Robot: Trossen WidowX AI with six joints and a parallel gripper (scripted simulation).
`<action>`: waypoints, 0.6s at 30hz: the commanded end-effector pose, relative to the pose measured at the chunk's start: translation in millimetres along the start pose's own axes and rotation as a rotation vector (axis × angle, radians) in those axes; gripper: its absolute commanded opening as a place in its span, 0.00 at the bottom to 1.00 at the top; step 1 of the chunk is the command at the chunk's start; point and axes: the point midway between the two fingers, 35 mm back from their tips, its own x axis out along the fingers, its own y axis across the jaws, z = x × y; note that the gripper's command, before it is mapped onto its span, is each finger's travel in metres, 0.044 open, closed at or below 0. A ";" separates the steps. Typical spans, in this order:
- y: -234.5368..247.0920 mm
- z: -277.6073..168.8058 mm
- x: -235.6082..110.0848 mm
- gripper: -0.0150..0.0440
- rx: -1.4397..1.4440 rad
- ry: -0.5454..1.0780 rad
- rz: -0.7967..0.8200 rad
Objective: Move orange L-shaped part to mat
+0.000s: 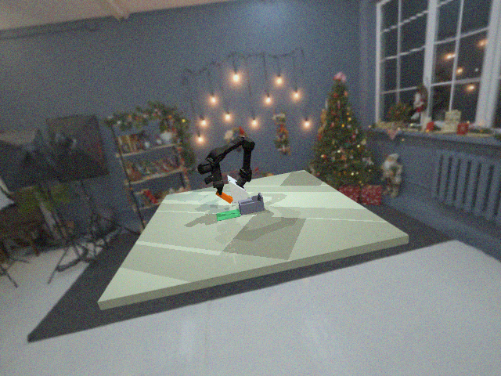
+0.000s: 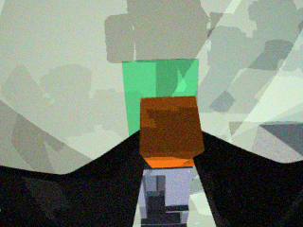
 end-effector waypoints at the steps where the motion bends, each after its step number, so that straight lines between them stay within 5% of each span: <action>1: -0.5 -0.8 6.8 0.25 0.004 0.005 -0.002; 18: -0.4 -1.1 33.8 0.25 0.004 0.006 -0.001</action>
